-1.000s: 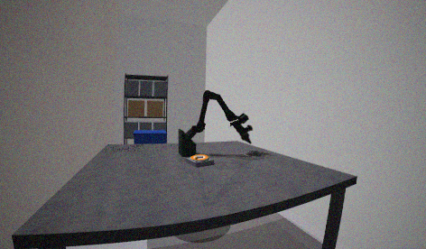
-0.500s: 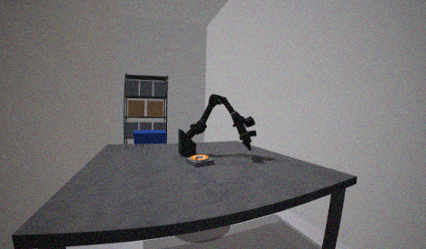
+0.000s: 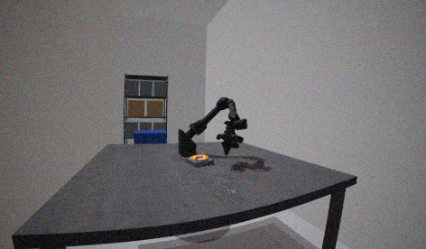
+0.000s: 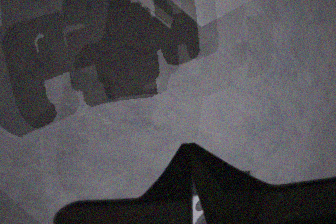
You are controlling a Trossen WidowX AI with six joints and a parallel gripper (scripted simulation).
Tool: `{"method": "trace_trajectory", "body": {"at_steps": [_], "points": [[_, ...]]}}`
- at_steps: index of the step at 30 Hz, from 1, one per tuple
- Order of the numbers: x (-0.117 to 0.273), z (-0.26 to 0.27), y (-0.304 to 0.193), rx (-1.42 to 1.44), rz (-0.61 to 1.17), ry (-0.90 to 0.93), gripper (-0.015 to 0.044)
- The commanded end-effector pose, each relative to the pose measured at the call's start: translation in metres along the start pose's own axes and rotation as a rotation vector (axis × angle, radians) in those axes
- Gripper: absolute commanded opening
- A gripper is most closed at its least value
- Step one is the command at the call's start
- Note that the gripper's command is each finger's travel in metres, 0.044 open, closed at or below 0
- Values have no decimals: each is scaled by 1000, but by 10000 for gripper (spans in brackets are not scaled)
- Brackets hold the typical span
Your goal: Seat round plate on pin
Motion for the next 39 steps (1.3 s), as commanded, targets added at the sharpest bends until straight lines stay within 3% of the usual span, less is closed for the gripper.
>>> {"method": "trace_trajectory", "body": {"at_steps": [1,7,15,23,32,39], "points": [[-13,-43,-34,-108,115,69,0],[-20,-98,-99,-327,211,238,0],[-16,-135,-168,-586,177,427,0],[-17,-135,-170,-593,174,432,0],[-56,-116,-172,-593,173,434,0],[-59,-114,-170,-593,173,434,0]]}}
Point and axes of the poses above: the point midway between the two fingers, 35 mm back from their tips, its own x axis back along the fingers, its own z axis across the jaws, y = z × x, the point moved 7 cm from there along x, back along the fingers, and after that the axes turned 10 degrees about x, right-handed, at the moved point
